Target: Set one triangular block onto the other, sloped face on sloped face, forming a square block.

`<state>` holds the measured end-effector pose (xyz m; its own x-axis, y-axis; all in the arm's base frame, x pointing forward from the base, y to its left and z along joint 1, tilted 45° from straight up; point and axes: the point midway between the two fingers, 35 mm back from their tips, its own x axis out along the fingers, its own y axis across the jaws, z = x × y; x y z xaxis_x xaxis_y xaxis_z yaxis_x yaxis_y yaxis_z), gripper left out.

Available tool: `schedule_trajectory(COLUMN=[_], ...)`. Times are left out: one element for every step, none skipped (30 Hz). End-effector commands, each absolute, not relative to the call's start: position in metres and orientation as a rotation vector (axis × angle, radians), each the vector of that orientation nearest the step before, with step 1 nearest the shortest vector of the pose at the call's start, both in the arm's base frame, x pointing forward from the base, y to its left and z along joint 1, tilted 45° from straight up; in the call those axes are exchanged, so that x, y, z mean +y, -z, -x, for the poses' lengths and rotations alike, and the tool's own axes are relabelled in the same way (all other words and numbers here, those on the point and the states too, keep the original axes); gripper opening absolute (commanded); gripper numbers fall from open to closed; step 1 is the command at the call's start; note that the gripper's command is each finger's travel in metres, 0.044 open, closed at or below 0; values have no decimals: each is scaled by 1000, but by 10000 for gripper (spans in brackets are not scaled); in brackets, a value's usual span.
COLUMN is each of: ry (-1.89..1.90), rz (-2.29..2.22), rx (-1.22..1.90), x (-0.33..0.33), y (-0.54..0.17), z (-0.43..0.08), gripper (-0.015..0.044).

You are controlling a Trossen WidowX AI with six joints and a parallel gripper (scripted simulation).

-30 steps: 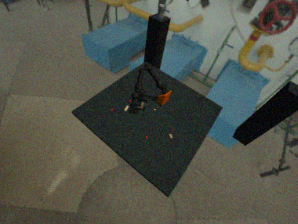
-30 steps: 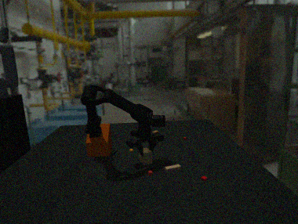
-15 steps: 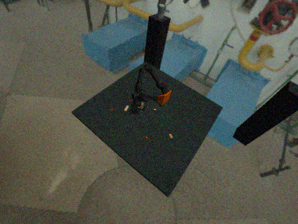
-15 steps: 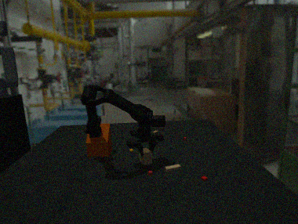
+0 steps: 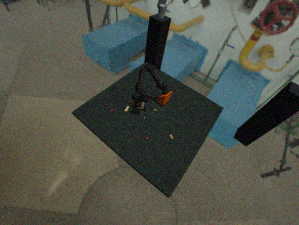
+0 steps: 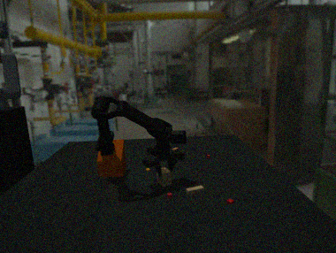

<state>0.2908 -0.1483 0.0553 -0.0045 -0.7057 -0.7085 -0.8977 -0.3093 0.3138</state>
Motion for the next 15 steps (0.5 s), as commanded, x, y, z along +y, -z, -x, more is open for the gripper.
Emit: schedule_trajectory(ry=[-1208, -1209, -1210, -1212, -1214, -1213, -1209, -1209, -1209, -1209, -1209, -1209, -1209, -1209, -1209], rz=[2038, 2038, 2039, 2039, 2040, 2041, 2038, 2038, 2038, 2038, 2038, 2038, 2038, 2038, 2038], rx=[1687, 1686, 1685, 1683, 1681, 1680, 1687, 1687, 1687, 1687, 1687, 1687, 1687, 1687, 1687], x=[-148, -148, -148, -148, -148, -148, -148, -148, -148, -148, -148, -148, -148, -148, -148], y=[-55, -55, -55, -55, -55, -55, -55, -55, -55, -55, -55, -55, -55, -55, -55], z=[-291, -291, -291, -291, -291, -291, -291, -291, -291, -291, -291, -291, -291, -291, -291], gripper=[0, 0, 0, 0, 0, 0, 26, 53, 79, 105, 131, 157, 184, 210, 236])
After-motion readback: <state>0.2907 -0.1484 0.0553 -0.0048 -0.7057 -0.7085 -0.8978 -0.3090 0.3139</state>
